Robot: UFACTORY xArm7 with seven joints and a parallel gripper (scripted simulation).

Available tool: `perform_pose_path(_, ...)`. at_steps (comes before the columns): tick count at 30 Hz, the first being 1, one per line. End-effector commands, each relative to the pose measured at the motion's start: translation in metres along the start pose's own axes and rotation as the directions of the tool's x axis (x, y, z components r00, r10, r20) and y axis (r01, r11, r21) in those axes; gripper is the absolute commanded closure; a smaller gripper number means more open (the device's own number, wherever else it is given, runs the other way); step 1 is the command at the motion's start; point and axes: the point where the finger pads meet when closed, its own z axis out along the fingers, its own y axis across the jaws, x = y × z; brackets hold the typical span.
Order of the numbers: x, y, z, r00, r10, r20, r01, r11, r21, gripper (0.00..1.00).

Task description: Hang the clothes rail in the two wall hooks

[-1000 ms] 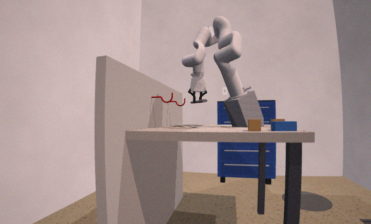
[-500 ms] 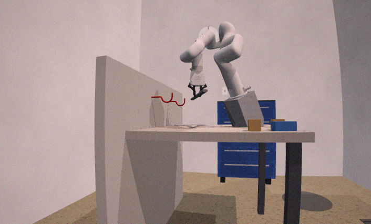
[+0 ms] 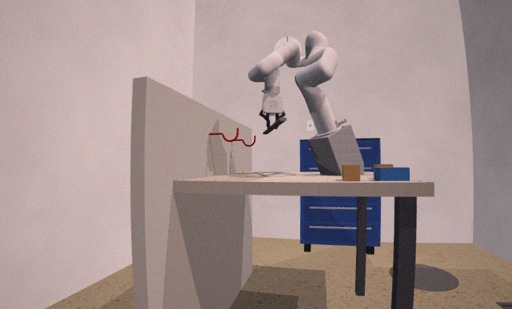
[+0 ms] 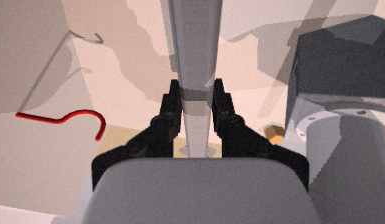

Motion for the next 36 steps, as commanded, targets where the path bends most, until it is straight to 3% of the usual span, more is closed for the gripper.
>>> perform_pose_path(1,0.000,-0.001,-0.008,1.000,0.000,-0.001,0.000,1.000,0.002,1.00)
perform_pose_path(36,0.000,-0.001,-0.054,1.000,0.001,-0.001,-0.001,1.000,0.002,1.00)
